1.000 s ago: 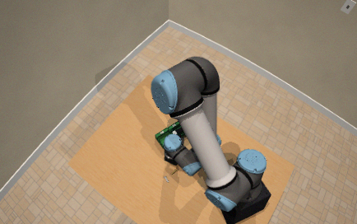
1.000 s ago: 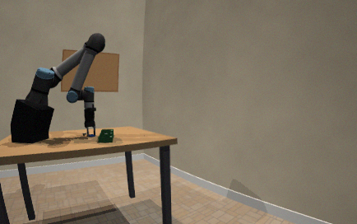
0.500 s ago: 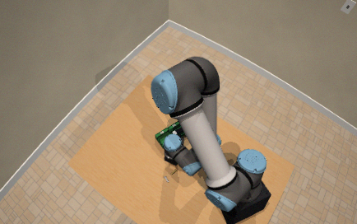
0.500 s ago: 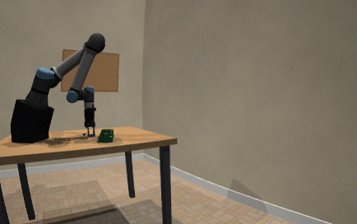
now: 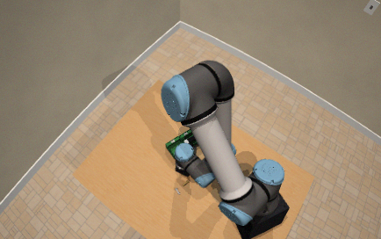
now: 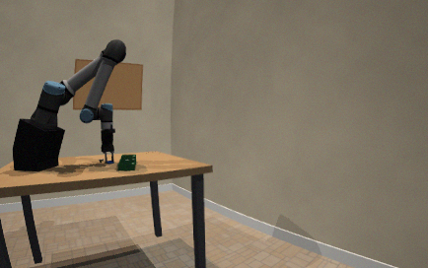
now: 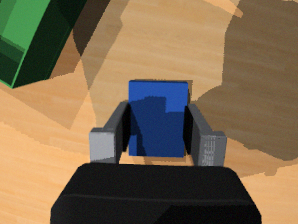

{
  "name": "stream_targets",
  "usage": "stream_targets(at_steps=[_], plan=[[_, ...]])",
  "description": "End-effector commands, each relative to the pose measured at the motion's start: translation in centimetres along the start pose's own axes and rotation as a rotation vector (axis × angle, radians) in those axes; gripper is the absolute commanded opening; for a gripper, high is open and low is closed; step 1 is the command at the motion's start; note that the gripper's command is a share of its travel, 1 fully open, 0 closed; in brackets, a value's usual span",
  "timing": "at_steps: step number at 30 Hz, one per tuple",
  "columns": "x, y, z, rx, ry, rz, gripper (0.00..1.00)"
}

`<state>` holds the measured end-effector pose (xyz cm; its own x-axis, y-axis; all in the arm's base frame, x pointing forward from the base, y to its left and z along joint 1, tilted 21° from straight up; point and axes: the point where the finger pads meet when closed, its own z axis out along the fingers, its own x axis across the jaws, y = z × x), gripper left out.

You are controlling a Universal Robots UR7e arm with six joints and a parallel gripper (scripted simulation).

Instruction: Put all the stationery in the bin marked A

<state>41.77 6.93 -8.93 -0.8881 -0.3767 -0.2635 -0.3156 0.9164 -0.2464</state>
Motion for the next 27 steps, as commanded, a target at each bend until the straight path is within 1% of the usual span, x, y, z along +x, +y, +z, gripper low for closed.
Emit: stream_targets(at_steps=[1, 10, 12, 19, 27], plan=[[0.0, 0.0, -0.7, 0.000, -0.001, 0.000, 0.70], [0.0, 0.0, -3.7, 0.000, -0.001, 0.000, 0.70], [0.0, 0.0, -3.7, 0.000, -0.001, 0.000, 0.70], [0.0, 0.0, -6.0, 0.000, -0.001, 0.000, 0.70], [0.0, 0.0, -6.0, 0.000, -0.001, 0.000, 0.70]])
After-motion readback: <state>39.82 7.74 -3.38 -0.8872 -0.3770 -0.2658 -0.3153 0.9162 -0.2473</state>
